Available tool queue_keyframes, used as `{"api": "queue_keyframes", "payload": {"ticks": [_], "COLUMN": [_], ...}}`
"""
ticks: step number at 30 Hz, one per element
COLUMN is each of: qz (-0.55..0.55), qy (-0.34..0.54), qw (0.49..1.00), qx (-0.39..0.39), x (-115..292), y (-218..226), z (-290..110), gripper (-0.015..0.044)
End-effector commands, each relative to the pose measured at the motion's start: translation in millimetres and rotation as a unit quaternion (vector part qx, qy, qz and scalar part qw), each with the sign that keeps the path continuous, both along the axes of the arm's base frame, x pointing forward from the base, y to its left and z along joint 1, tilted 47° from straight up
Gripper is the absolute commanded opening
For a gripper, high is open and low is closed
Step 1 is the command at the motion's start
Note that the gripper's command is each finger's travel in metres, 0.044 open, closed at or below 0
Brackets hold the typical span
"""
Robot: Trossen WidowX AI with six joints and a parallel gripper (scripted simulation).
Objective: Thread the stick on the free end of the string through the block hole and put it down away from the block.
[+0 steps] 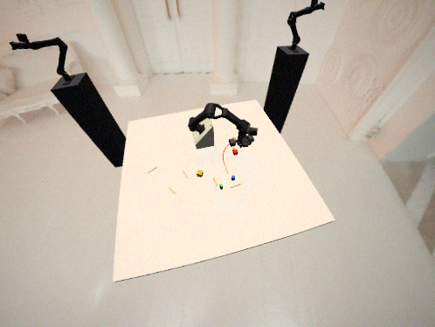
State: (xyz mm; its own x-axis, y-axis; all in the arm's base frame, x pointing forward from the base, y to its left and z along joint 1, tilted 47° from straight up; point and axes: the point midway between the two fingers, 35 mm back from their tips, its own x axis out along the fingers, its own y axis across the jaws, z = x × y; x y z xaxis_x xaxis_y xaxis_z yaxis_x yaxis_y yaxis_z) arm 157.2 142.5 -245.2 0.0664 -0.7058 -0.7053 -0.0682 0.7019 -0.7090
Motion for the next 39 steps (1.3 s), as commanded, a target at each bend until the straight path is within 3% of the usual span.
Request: {"api": "queue_keyframes", "payload": {"ticks": [1,39], "qz": [0.003,0.003], "qy": [0.002,0.002], "qw": [1.0,1.0], "qx": [-0.002,-0.004], "x": [0.8,7.3], "y": [-4.4,-46.9], "z": [2.9,45.7], "gripper": [0.0,0.0]}}
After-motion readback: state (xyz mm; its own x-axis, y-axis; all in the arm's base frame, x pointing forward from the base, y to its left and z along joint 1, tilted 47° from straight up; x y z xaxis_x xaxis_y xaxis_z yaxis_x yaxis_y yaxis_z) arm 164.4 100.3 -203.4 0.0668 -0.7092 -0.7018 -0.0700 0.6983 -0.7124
